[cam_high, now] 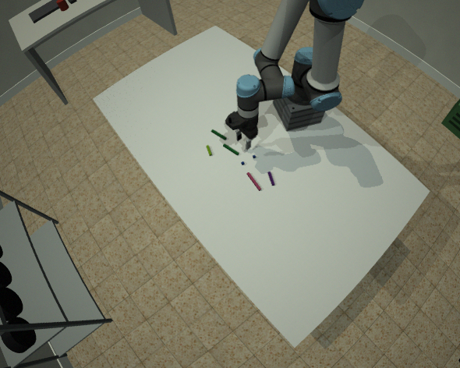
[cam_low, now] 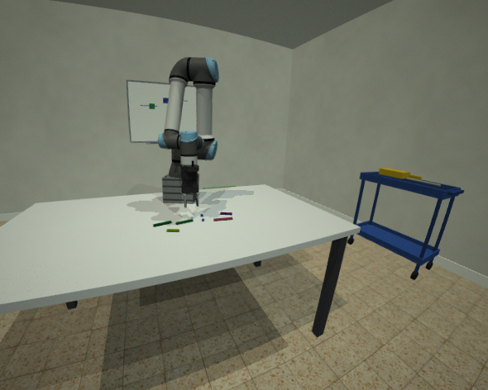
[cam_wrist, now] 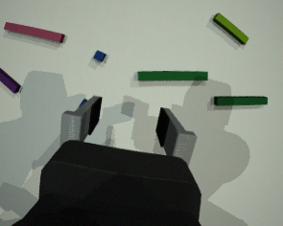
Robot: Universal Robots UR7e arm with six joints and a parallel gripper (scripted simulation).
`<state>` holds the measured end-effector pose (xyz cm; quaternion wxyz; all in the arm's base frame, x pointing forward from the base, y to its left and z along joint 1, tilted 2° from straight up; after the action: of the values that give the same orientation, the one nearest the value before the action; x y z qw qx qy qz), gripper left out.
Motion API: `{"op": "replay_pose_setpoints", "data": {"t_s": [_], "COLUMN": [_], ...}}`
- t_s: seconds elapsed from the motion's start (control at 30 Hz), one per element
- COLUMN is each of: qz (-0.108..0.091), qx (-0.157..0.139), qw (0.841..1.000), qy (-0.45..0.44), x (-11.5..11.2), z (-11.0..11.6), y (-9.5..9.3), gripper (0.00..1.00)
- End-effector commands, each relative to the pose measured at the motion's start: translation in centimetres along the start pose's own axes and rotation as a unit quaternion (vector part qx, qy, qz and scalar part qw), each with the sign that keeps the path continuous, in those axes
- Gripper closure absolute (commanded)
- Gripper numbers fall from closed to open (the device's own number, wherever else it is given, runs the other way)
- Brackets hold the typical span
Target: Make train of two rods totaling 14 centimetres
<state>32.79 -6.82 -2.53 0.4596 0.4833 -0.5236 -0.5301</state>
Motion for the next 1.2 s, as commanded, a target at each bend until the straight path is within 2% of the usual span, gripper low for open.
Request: {"op": "replay_pose_setpoints", "data": {"t_s": [0.0, 0.57, 1.0, 1.17], "qz": [0.000, 0.000, 0.000, 0.001], "qx": [0.000, 0.000, 0.000, 0.000], "qw": [1.000, 0.999, 0.989, 0.975], "qy": [0.000, 0.033, 0.145, 0.220], "x": [0.0, 0.5, 2.4, 3.8], "z": [0.0, -0.4, -1.6, -2.2], "y": [0.0, 0.0, 0.1, 0.1], "gripper": [0.00, 0.00, 0.00, 0.00]}}
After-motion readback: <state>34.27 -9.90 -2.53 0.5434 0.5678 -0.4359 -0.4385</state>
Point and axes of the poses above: the point where the finger pads meet when closed, its own y axis back along the fingers, its own x axis across the jaws, z = x × y, the point moved 4 cm from there along y, back along the fingers, and after that the axes turned 4 degrees about y, right-handed, at the moved point
